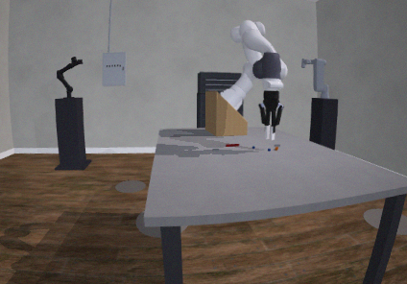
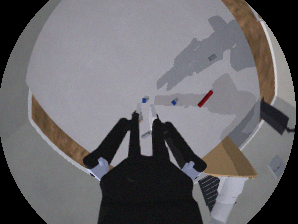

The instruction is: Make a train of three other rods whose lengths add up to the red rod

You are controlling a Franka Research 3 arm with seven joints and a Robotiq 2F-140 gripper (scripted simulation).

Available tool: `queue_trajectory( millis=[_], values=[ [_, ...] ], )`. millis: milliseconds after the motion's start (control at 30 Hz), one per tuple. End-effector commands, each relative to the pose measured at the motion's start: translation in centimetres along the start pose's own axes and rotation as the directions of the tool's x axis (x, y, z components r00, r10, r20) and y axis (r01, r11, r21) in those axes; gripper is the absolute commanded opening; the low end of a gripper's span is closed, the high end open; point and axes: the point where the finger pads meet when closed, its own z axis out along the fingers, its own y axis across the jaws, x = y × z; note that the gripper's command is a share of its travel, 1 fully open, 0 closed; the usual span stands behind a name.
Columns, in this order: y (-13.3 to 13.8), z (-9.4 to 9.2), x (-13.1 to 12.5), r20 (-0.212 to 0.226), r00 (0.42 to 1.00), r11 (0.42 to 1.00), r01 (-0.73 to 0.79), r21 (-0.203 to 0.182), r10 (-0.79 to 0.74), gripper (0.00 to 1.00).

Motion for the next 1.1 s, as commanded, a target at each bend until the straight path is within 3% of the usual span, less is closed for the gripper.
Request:
queue_trajectory(
  millis=[0,667,1067],
  values=[
    [-0.2,0.5,0.2,-0.005,1.000,1.000,-0.006,0.007,0.006,0.15],
    [-0.2,3.2,0.2,-0.005,1.000,1.000,-0.006,0.007,0.006,0.15],
    [-0.2,3.8,0.2,-0.005,1.000,1.000,-0.006,0.007,0.006,0.15]
  ],
)
